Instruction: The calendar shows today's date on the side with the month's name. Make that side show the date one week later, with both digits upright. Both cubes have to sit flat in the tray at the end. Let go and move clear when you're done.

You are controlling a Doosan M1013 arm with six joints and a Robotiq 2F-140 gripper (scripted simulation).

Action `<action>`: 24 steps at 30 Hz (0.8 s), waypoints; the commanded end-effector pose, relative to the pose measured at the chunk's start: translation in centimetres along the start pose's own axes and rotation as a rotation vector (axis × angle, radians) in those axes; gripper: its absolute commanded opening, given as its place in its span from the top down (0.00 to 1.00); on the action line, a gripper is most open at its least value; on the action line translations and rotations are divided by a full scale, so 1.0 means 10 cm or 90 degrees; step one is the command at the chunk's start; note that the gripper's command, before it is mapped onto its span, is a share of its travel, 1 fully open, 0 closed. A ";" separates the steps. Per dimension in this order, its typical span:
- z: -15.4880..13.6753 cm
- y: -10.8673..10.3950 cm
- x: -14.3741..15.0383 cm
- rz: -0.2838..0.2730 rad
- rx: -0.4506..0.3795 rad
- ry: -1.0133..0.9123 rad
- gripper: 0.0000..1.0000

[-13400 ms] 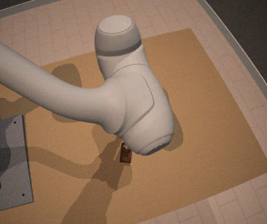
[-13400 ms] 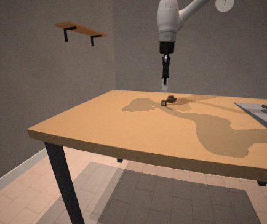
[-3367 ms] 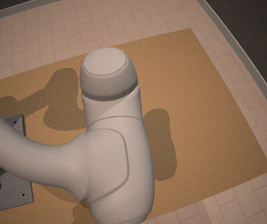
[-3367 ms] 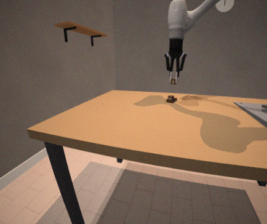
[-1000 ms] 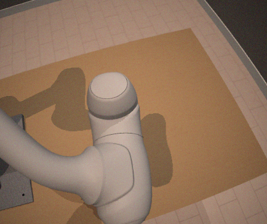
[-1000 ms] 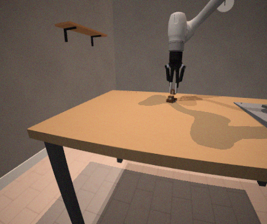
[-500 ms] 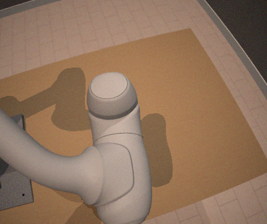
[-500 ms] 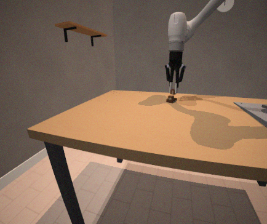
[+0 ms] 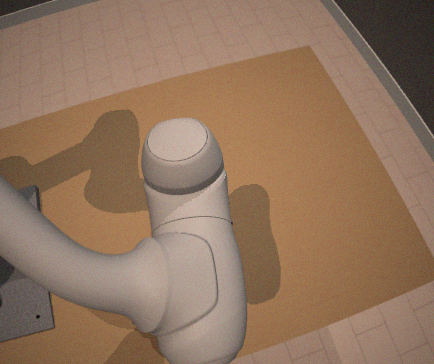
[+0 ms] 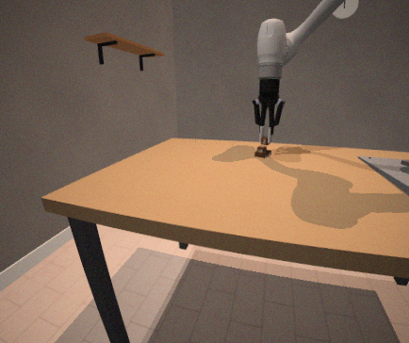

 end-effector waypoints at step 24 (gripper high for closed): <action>0.00 0.18 0.00 0.000 0.000 0.000 0.76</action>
Point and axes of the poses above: the point where the finger pads meet when closed, its own y axis out along the fingers, its own x axis across the jaws, z = x × y, the point moved 2 cm from there along -y, back along the fingers, and after that the axes turned 7 degrees about y, right-handed, at the moved point
